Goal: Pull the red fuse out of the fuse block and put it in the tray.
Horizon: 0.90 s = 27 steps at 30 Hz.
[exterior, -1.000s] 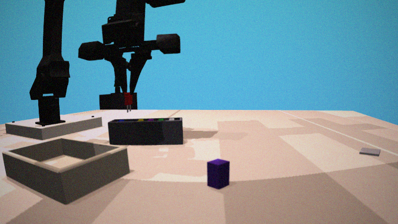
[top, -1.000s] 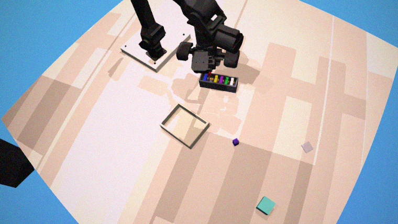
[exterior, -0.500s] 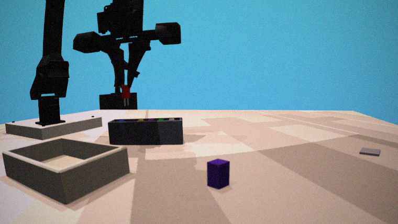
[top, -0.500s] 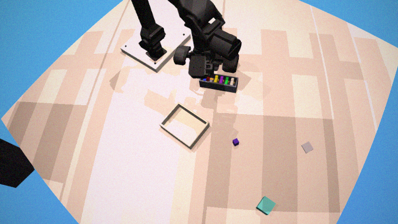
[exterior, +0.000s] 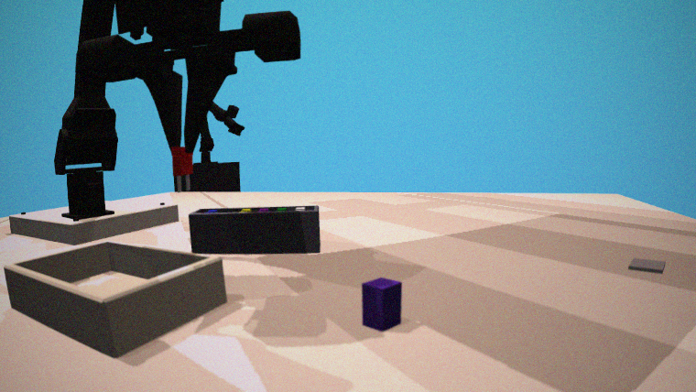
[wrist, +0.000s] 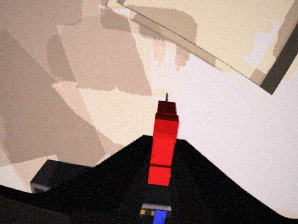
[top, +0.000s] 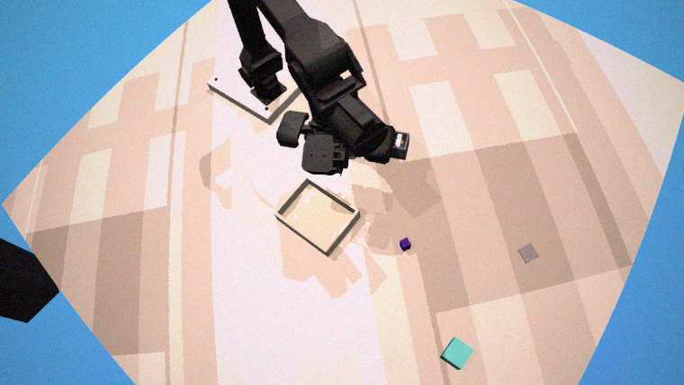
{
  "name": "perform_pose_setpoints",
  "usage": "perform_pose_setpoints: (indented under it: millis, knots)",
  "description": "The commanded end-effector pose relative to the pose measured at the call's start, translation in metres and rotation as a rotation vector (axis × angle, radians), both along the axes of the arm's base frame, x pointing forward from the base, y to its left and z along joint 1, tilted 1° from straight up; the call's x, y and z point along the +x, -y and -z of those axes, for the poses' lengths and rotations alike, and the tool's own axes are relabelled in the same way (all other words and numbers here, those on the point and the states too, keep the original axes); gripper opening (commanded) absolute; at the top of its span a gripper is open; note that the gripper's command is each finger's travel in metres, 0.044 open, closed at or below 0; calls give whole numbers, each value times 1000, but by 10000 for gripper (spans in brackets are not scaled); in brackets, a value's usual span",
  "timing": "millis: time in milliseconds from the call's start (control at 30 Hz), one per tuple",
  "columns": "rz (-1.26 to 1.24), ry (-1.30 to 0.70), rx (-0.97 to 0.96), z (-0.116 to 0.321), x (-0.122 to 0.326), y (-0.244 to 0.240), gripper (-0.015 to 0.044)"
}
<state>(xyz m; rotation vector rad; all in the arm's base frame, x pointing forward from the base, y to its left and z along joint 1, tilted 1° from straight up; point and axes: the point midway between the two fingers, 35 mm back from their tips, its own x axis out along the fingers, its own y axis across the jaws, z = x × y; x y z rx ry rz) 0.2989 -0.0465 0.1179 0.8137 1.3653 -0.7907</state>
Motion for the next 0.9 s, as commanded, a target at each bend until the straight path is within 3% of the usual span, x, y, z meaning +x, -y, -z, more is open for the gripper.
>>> perform_pose_setpoints:
  millis: [0, 367, 867]
  knots:
    - [-3, -6, 3, 1, 4, 23, 0]
    - [-3, -5, -4, 2, 8, 84, 0]
    - [-3, -5, -4, 18, 9, 85, 0]
